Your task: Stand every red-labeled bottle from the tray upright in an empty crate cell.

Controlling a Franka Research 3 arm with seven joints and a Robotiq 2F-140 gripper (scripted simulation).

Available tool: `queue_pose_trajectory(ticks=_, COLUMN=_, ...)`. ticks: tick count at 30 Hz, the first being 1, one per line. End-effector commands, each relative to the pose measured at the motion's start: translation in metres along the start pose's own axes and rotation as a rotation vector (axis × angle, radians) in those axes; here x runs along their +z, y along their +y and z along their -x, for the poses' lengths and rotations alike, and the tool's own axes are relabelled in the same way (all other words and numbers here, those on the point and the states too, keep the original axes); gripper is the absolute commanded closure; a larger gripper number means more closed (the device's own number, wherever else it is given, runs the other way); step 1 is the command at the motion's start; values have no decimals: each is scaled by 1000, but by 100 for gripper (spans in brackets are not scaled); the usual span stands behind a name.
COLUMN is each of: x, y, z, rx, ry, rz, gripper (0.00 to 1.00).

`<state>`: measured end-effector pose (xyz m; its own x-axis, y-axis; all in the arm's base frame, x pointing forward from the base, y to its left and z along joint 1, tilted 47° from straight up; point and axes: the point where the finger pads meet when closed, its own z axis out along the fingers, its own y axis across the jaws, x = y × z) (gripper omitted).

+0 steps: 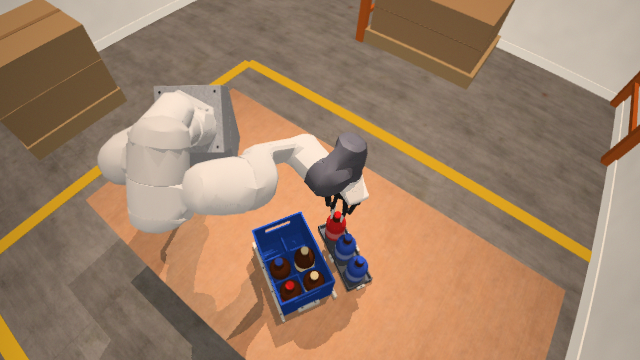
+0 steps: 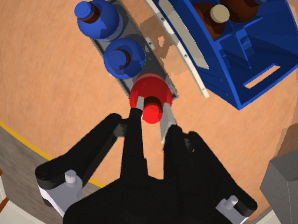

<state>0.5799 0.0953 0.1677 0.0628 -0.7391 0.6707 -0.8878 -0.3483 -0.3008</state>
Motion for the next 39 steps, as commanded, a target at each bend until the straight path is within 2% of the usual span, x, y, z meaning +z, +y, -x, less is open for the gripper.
queue_pose_trajectory(ticks=1, x=-9, y=-1, z=3, rx=-9, ry=-4, rz=-5, gripper=100)
queue_pose_trajectory(ticks=17, x=-19, y=-1, z=3, rx=-9, ry=-4, rz=-5, gripper=100)
queue_pose_trajectory(ticks=39, x=-19, y=-1, z=3, rx=-9, ry=-4, rz=-5, gripper=100)
